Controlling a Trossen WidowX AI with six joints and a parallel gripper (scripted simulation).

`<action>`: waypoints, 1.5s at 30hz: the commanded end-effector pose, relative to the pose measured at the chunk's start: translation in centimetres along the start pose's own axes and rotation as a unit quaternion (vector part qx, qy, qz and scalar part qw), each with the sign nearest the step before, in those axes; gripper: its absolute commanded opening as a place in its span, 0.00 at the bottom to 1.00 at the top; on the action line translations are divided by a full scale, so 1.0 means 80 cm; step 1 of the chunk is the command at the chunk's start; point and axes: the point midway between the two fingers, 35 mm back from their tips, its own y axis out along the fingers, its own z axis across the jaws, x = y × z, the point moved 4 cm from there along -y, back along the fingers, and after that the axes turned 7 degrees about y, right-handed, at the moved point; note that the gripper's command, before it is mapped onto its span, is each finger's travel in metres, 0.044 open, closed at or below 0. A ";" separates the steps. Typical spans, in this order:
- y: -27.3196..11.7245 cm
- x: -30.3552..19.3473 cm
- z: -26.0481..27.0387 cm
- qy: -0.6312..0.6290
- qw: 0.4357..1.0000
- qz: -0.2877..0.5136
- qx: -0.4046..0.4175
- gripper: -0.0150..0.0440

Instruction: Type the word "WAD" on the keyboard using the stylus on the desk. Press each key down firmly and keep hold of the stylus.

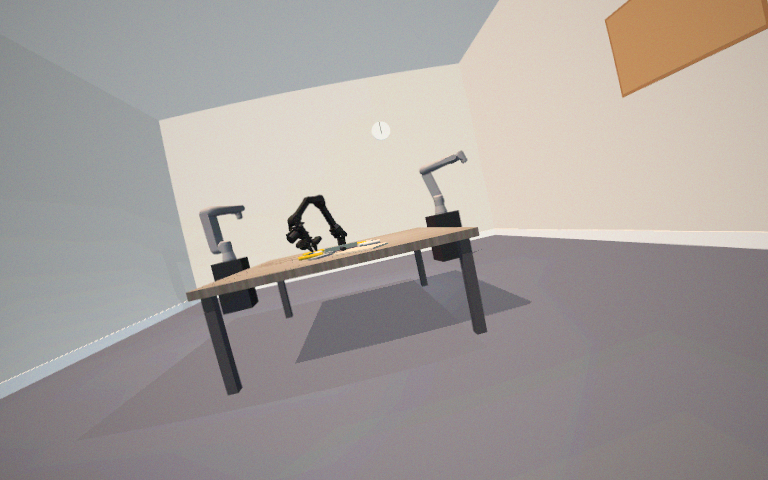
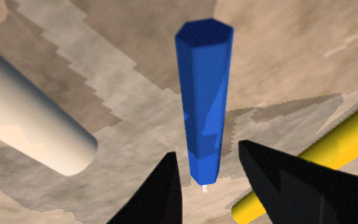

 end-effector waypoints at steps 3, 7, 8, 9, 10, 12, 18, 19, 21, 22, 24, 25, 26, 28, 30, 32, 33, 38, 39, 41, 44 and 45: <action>0.007 0.002 0.000 -0.002 1.000 0.005 -0.001 0.51; 0.010 0.003 0.001 -0.002 1.000 0.005 -0.001 0.51; 0.011 0.003 0.001 -0.002 1.000 0.005 -0.001 0.51; 0.011 0.003 0.001 -0.002 1.000 0.005 -0.001 0.51; 0.011 0.003 0.001 -0.002 1.000 0.005 -0.001 0.51; 0.011 0.003 0.001 -0.002 1.000 0.005 -0.001 0.51; 0.008 0.004 0.001 0.000 1.000 0.002 0.000 0.38; 0.008 0.004 0.001 0.000 1.000 0.002 0.000 0.33; 0.008 0.004 0.001 0.000 1.000 0.002 0.000 0.27; 0.008 0.004 0.001 0.000 1.000 0.002 0.000 0.26; 0.008 0.004 0.001 0.000 1.000 0.002 0.000 0.25; 0.008 0.004 0.001 0.000 1.000 0.002 0.000 0.25; 0.008 0.004 0.001 0.000 1.000 0.002 0.000 0.25; 0.008 0.004 0.001 0.000 1.000 0.002 0.000 0.25; 0.007 0.003 0.000 0.000 1.000 0.002 0.000 0.25; 0.000 0.000 0.000 0.000 1.000 0.002 0.000 0.25; -0.005 -0.003 0.000 0.000 1.000 0.002 0.000 0.25; -0.040 -0.023 -0.003 0.000 1.000 0.003 -0.001 0.25; -0.045 -0.026 -0.003 0.000 1.000 0.003 -0.001 0.25; -0.046 -0.027 -0.004 0.000 1.000 0.003 -0.001 0.25; -0.046 -0.027 -0.004 0.000 1.000 0.003 -0.001 0.25; -0.042 -0.025 -0.003 0.000 1.000 0.000 -0.001 0.25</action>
